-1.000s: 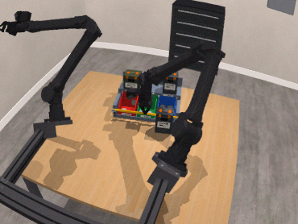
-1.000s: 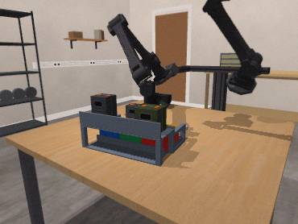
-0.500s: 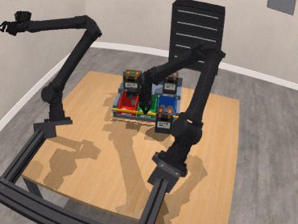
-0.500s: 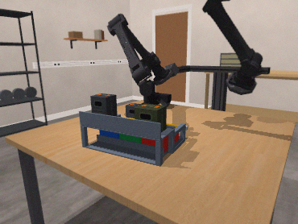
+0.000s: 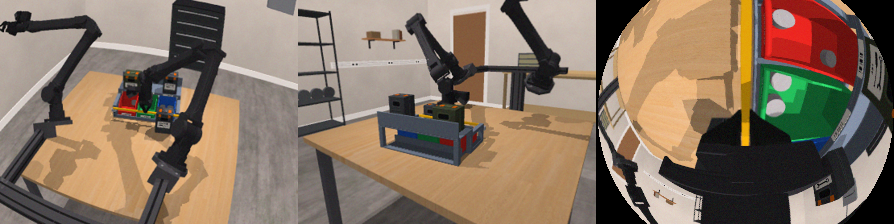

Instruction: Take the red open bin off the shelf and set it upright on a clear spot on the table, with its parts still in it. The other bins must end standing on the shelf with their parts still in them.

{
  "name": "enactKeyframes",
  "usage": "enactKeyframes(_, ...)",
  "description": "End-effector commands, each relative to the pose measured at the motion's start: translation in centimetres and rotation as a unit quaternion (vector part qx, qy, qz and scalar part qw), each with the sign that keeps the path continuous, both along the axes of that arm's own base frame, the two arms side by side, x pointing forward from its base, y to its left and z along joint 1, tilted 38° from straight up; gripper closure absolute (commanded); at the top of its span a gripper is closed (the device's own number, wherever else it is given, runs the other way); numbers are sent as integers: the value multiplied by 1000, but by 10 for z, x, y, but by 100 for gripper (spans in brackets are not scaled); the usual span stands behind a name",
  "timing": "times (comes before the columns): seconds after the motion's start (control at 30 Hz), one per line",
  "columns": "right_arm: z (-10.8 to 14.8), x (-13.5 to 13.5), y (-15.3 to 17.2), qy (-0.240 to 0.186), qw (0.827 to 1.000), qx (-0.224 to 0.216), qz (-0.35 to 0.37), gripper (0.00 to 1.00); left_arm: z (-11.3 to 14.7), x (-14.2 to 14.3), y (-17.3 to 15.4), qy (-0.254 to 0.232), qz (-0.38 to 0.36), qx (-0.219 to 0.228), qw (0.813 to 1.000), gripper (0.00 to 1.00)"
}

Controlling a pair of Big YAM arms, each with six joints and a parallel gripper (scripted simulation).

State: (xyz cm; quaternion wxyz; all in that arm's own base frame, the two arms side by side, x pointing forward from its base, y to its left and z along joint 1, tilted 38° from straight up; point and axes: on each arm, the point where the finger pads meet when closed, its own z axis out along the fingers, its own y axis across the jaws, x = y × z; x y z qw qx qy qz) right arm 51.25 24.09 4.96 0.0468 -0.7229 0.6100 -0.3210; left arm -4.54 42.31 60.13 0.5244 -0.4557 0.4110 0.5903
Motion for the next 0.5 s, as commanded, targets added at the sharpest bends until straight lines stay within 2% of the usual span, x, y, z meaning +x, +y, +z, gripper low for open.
enactKeyframes(0.0, 33, -6, 22, -20, 1000, 14, 12, 100, 37, -3, -14, -1, 3, 26, 1000, 0)
enactKeyframes(0.47, 50, -9, 30, -25, 999, 19, 12, 100, 37, -3, -14, -1, 3, 26, 1000, 0)
